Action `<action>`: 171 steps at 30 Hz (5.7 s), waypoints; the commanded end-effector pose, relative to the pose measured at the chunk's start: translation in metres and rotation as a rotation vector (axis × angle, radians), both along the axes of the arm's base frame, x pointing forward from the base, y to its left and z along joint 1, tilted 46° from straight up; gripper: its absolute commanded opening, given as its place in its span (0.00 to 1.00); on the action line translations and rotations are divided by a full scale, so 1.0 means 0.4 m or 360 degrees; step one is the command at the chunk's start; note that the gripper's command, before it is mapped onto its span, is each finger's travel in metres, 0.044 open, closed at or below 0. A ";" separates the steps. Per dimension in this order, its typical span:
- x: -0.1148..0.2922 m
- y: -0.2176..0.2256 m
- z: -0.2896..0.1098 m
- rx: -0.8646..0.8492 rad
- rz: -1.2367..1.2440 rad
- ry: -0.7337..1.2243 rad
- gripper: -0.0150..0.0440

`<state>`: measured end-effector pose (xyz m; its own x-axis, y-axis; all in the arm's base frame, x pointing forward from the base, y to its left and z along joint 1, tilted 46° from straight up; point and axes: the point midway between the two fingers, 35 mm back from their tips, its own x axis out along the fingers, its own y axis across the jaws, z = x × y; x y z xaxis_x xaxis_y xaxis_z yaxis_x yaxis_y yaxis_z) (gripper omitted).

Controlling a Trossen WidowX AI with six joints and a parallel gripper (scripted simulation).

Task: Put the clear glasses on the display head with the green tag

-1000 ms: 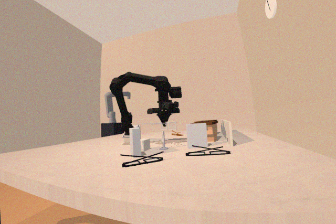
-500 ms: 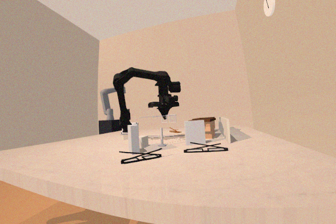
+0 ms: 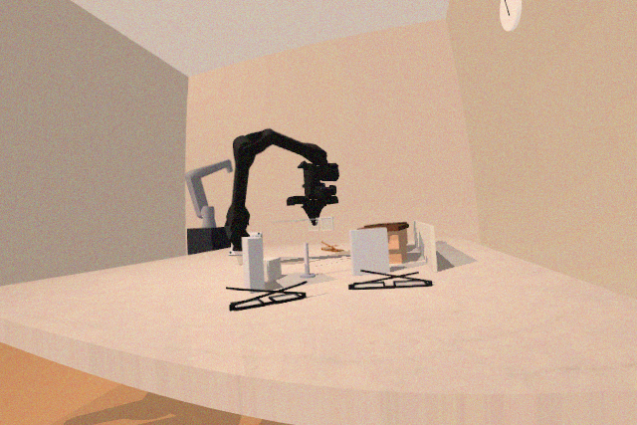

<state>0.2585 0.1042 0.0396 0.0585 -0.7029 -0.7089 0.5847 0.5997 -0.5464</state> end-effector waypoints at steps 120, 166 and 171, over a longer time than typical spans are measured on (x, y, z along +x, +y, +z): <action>-0.006 -0.166 -0.201 -0.0012 -0.0015 0.0000 0.25; -0.015 -0.084 -0.114 -0.0008 -0.0015 0.0002 0.44; -0.014 -0.058 -0.096 -0.0009 -0.0015 0.0002 0.44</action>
<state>0.2523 0.0730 -0.0042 0.0575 -0.7102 -0.7016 0.5844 0.5937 -0.5531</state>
